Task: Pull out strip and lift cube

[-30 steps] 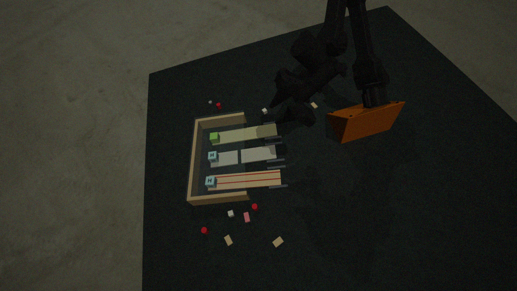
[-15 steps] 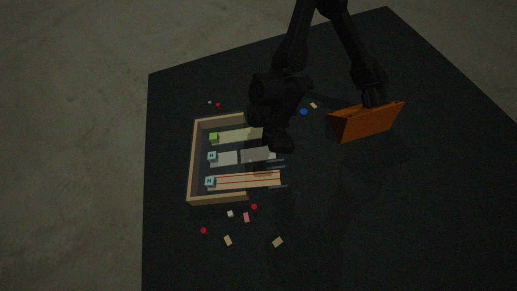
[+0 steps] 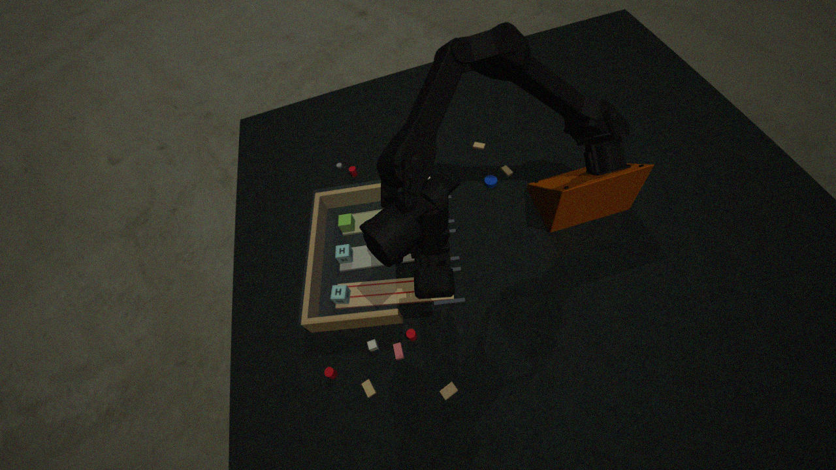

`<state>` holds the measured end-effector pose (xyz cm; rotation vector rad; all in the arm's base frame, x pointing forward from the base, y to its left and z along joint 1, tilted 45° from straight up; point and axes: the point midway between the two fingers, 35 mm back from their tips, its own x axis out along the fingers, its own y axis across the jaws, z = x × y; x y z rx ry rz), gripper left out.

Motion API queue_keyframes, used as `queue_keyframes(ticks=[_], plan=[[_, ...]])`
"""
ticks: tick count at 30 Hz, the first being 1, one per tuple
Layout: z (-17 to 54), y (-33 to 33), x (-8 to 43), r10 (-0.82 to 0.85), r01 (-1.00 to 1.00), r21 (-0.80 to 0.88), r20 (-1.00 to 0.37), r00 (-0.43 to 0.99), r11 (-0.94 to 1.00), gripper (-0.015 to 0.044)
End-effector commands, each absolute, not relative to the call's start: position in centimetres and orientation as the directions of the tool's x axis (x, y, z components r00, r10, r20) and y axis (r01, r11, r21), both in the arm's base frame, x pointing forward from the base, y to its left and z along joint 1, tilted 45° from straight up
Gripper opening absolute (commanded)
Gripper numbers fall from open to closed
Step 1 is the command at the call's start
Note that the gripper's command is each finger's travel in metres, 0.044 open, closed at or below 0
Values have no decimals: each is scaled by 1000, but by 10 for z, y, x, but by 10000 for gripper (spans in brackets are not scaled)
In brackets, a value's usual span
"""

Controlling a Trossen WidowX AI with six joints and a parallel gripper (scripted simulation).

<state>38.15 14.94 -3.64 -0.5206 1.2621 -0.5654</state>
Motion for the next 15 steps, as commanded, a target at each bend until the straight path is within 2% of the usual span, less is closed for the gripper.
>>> queue_keyframes(ticks=[1, 15], plan=[[-51, 143, 379, -686, 135, -673, -718, 117, 727, 0], [-61, 133, 383, -686, 135, -673, -718, 117, 727, 0]])
